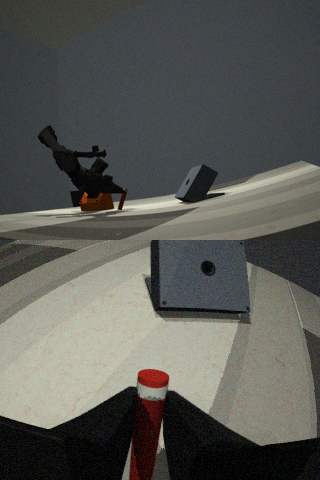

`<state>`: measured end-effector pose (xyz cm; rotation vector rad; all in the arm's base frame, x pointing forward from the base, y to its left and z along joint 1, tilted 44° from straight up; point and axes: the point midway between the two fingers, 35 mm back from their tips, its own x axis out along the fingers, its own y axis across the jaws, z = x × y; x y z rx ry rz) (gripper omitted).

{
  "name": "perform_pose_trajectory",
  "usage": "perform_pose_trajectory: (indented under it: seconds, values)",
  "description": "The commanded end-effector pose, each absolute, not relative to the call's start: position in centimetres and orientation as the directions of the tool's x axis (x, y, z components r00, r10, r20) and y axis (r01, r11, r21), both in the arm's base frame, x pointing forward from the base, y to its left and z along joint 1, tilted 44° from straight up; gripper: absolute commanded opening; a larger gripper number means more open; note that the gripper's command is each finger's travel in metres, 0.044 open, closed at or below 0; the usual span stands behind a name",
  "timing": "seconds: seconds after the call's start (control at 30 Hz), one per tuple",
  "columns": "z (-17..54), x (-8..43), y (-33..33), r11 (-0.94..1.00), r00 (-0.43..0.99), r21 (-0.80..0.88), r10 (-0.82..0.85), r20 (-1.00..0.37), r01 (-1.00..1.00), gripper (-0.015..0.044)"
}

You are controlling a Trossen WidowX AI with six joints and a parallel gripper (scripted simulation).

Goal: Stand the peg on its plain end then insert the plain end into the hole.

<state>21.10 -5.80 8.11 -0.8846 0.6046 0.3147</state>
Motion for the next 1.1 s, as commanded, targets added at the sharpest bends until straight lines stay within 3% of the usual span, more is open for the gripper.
perform_pose_trajectory:
  seconds: [0.0,1.07]
  values:
    - [8.1,20.8,-5.9,0.601,0.802,-0.626,0.043,-0.595,-0.496,0.0049]
    - [8.3,18.9,-6.9,0.599,0.86,-0.626,0.26,-0.438,-0.5,0.0049]
